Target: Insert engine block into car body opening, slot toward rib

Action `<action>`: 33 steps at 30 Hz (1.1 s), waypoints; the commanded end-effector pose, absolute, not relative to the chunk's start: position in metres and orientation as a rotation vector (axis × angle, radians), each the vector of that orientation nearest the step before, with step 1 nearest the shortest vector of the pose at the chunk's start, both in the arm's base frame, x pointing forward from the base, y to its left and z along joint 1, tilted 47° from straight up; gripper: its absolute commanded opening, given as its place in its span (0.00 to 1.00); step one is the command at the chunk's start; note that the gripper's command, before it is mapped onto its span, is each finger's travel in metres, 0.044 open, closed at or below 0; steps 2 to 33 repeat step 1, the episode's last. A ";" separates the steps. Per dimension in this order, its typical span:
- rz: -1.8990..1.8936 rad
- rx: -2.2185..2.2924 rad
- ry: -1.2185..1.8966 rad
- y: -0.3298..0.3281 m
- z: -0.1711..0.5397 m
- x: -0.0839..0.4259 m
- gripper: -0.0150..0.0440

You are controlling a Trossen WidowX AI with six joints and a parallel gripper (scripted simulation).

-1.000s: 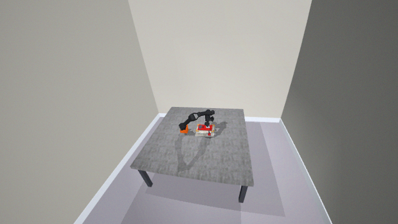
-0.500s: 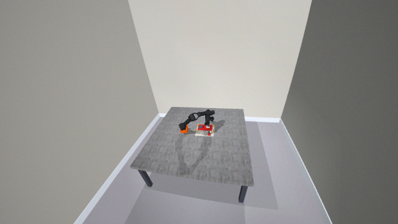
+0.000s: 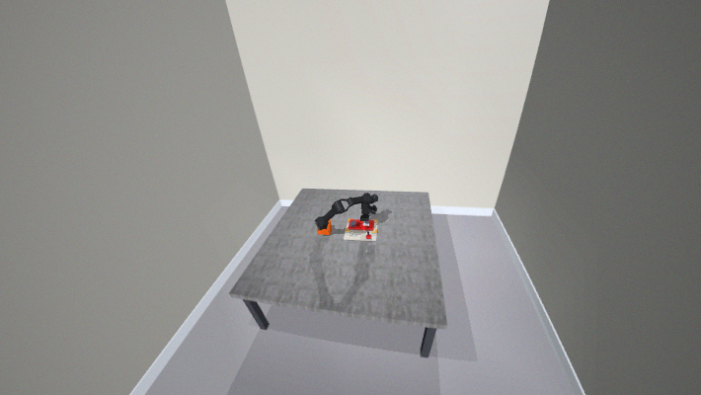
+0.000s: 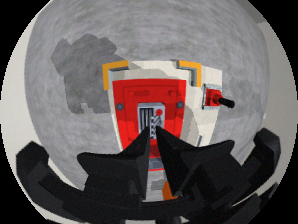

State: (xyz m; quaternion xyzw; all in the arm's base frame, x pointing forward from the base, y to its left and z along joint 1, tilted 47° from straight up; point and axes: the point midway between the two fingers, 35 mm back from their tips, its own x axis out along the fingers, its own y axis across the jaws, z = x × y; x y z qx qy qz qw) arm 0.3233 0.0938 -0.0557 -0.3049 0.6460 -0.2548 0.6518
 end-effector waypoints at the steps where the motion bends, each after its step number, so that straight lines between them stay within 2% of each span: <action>1: -0.581 -0.688 1.467 0.094 -0.056 0.323 0.43; 33: -0.581 -0.688 1.467 0.094 -0.056 0.323 0.43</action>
